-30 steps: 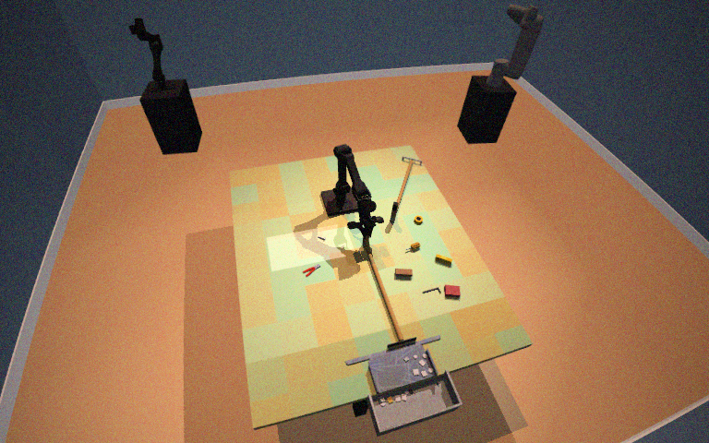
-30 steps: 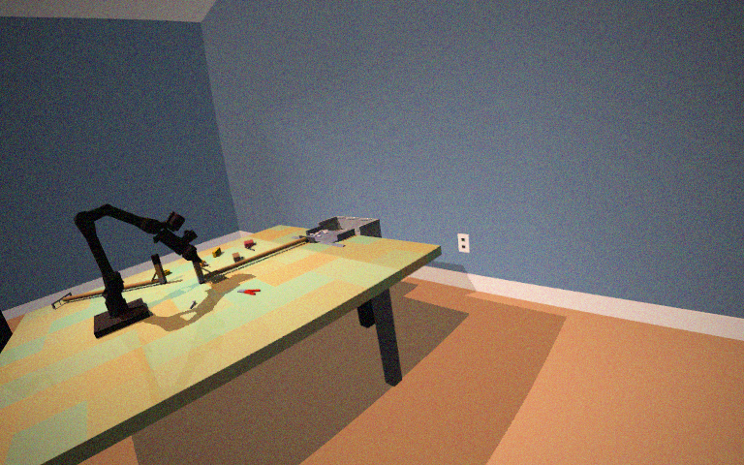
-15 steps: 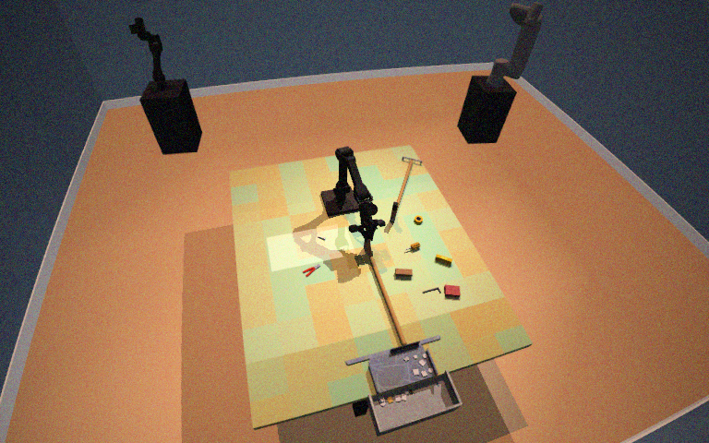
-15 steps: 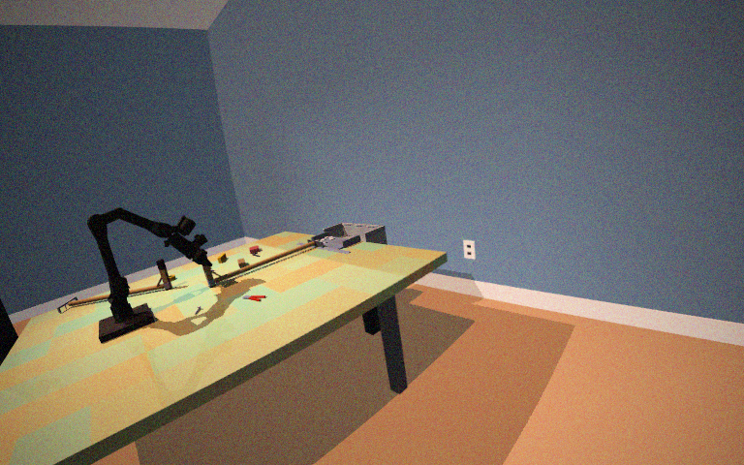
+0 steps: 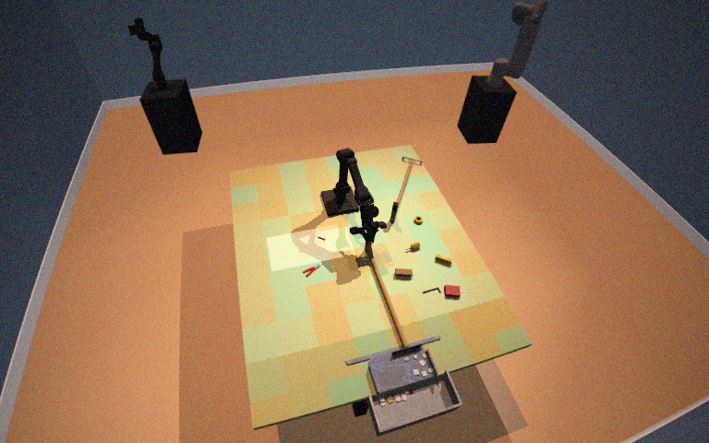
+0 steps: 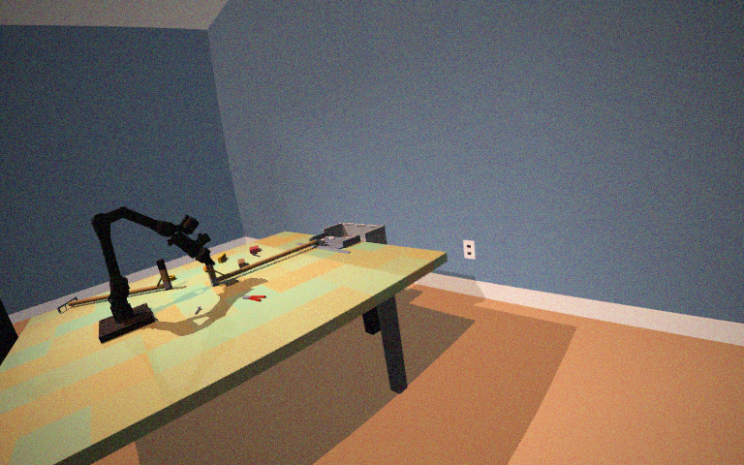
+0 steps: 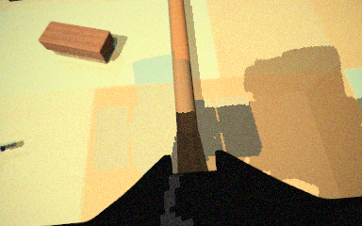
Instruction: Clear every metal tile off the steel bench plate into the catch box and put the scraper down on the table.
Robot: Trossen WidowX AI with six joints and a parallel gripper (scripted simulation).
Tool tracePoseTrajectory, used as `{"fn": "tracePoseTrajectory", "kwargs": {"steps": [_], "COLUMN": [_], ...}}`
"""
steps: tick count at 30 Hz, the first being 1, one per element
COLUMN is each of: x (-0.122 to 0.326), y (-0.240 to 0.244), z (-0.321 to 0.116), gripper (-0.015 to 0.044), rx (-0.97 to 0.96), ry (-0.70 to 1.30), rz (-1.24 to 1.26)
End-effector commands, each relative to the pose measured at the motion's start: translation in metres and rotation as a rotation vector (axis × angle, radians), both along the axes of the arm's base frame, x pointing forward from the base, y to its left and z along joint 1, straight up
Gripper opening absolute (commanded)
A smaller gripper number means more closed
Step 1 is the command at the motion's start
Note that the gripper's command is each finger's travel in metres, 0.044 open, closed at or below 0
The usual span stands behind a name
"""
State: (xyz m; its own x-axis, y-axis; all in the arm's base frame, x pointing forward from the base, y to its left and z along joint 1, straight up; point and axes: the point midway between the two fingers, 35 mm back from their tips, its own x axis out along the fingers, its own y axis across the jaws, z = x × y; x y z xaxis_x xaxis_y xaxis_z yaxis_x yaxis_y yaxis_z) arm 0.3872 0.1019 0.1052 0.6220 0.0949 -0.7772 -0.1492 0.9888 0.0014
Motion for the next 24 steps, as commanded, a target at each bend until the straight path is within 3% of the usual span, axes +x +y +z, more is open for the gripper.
{"fn": "tracePoseTrajectory", "kwargs": {"steps": [1, 24], "x": [0.008, 0.03], "y": [0.004, 0.01], "z": [0.005, 0.005], "gripper": [0.0, 0.0], "rx": [0.006, 0.006], "ry": [-0.013, -0.015], "rz": [0.007, 0.007]}}
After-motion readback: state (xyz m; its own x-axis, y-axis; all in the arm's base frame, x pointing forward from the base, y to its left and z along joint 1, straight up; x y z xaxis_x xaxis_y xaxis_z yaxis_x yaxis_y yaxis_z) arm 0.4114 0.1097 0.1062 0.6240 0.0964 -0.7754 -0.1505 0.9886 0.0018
